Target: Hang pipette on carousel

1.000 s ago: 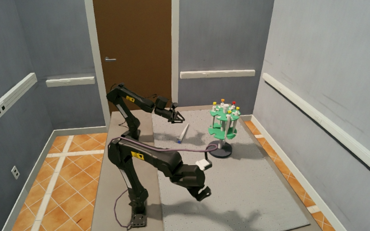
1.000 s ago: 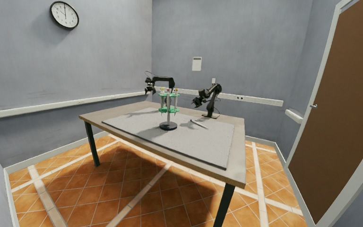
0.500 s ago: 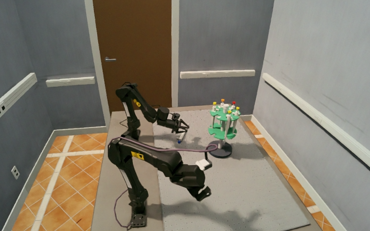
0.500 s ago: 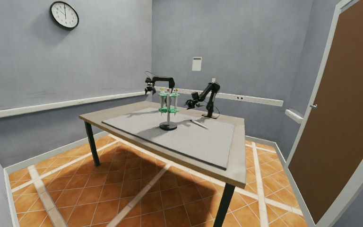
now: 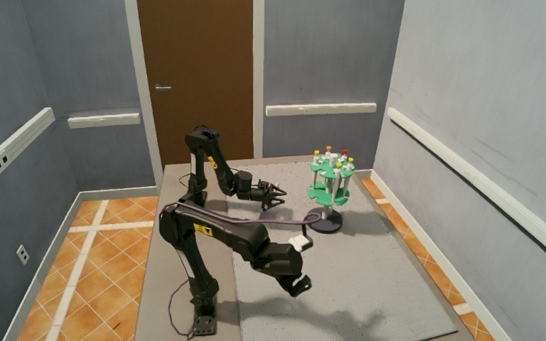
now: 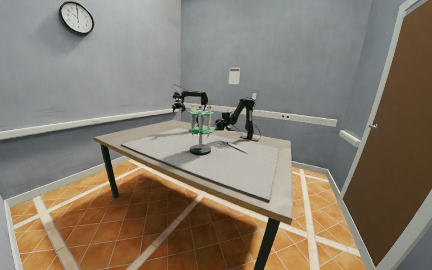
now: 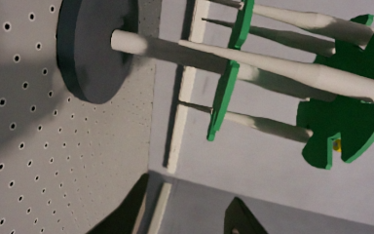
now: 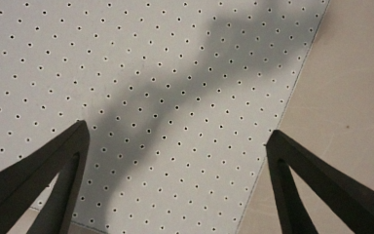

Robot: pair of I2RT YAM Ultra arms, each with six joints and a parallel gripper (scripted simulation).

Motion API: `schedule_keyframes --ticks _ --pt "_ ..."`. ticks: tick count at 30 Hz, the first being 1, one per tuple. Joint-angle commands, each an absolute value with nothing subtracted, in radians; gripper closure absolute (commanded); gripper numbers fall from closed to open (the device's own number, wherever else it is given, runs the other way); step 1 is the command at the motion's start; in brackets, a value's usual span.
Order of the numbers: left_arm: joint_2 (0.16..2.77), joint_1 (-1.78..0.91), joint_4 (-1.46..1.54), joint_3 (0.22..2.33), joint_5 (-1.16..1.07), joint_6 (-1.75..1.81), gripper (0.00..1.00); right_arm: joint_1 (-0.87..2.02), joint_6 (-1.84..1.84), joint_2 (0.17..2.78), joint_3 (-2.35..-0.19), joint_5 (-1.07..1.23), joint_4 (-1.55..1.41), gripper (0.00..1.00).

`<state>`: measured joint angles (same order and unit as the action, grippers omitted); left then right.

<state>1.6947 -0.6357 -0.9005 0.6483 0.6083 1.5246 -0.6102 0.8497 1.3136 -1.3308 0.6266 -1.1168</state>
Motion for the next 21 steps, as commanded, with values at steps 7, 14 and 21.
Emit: schedule_keyframes --ticks 7,14,21 --pt "1.817 -0.658 -1.127 0.709 0.737 1.572 0.51 -0.622 0.857 1.317 -1.342 0.648 -1.103 0.00" --pt "1.840 -0.636 -1.134 0.735 0.712 1.564 0.51 -0.622 0.857 1.317 -1.342 0.648 -1.103 0.00" --pt "1.871 -0.610 -1.097 0.779 0.679 1.564 0.51 -0.622 0.857 1.317 -1.342 0.648 -1.103 0.00"
